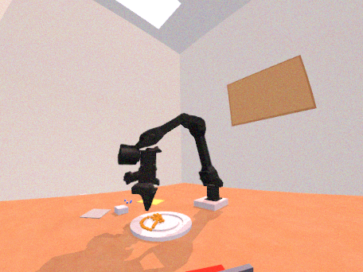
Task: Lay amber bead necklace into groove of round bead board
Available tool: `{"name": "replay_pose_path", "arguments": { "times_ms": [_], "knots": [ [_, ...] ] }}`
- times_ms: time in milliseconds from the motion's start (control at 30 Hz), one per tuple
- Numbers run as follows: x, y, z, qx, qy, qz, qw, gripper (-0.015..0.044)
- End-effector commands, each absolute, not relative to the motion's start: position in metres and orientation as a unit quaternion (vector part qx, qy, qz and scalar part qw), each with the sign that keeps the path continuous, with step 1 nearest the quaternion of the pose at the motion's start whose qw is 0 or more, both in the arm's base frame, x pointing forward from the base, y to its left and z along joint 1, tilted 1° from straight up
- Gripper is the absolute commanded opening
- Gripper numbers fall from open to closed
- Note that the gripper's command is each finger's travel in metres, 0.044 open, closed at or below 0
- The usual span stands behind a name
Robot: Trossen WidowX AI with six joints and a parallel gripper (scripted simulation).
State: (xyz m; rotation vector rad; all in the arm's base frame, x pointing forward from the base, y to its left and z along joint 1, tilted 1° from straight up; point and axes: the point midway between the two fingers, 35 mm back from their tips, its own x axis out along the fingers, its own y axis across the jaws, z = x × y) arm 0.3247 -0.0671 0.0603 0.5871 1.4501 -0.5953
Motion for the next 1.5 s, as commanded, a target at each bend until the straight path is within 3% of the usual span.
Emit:
{"name": "replay_pose_path", "arguments": {
  "times_ms": [0,633,800,1467],
  "knots": [
    [0.325,-0.067,0.056,0.261,0.643,-0.264,0.670,0.0120],
    [0.325,-0.067,0.030,0.264,0.643,-0.266,0.668,0.0120],
    [0.325,-0.067,0.032,0.261,0.645,-0.265,0.668,0.0000],
    [0.325,-0.067,0.032,0.261,0.645,-0.265,0.668,0.0000]
  ]
}}
